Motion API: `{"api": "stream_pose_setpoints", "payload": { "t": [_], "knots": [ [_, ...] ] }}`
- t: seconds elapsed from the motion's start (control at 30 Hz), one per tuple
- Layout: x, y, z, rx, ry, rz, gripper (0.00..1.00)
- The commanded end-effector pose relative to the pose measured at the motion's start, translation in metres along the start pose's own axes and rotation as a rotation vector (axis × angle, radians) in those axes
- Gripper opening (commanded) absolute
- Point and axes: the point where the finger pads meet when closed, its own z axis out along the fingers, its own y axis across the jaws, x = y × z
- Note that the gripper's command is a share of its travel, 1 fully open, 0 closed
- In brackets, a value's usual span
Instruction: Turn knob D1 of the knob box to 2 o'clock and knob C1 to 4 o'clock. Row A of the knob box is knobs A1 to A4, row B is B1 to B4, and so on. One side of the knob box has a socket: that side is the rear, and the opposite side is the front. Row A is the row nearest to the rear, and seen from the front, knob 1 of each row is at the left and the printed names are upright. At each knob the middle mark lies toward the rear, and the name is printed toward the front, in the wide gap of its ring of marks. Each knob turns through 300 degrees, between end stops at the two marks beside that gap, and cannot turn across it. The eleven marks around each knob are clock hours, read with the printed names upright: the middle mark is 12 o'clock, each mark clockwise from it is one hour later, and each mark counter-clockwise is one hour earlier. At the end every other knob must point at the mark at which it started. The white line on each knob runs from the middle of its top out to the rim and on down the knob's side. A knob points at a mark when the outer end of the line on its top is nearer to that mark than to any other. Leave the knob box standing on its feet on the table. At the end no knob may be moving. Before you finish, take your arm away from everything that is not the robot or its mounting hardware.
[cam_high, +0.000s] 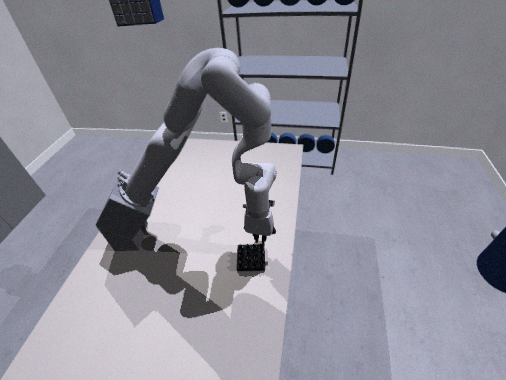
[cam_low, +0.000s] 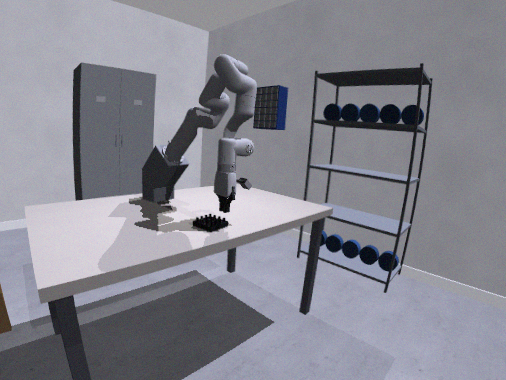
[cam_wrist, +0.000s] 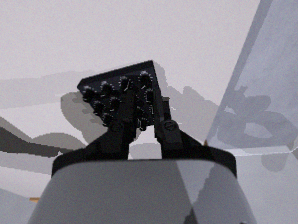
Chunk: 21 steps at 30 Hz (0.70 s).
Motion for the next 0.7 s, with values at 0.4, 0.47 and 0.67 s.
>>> {"api": "stream_pose_setpoints", "payload": {
  "t": [0.4,0.47,0.67],
  "knots": [
    [0.0,0.001,-0.008,0.001,0.0,0.0,1.0],
    [0.0,0.001,-0.012,0.001,0.0,0.0,1.0],
    [0.0,0.001,-0.023,0.001,0.0,0.0,1.0]
  ]
}}
